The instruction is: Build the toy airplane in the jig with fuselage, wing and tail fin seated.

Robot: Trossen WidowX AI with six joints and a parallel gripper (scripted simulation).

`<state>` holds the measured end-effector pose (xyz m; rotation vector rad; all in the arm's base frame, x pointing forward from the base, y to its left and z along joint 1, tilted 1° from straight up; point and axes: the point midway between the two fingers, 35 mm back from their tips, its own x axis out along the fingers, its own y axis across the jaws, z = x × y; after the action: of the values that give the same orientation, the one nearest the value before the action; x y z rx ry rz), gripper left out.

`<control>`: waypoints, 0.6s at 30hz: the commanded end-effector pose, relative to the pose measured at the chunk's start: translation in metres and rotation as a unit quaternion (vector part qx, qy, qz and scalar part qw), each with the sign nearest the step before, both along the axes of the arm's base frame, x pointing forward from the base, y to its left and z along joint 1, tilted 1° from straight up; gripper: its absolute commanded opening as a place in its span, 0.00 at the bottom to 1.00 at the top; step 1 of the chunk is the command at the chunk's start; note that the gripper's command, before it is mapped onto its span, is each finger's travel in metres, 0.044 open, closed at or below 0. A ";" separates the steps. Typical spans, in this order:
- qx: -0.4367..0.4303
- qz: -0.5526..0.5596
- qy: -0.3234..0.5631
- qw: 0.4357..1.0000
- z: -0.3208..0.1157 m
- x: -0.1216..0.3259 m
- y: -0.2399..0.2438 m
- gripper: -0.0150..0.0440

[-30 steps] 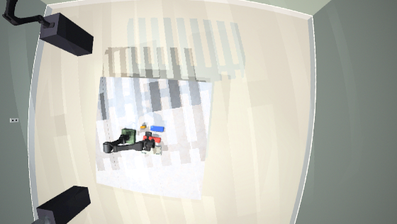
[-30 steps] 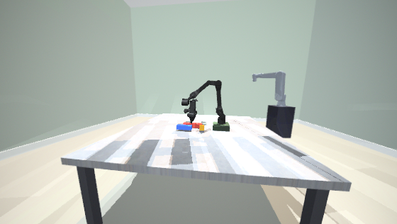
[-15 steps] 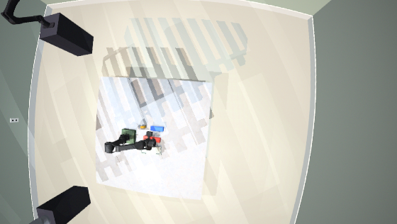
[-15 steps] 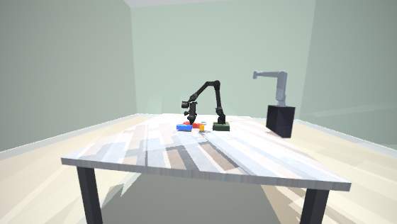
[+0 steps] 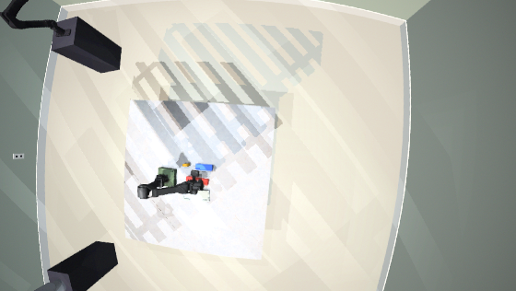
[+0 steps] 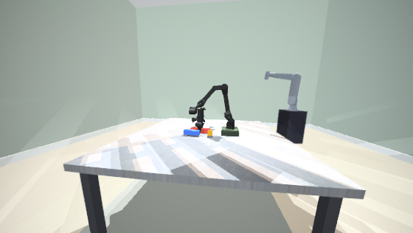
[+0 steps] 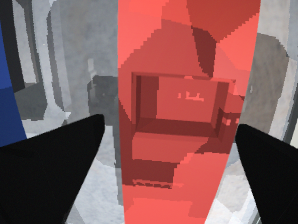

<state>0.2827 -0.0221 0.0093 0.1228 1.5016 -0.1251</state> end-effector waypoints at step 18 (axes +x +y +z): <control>0.000 -0.003 0.006 1.000 0.006 0.000 0.000 0.25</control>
<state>0.2811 -0.0222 0.0086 0.1236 1.5141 -0.1271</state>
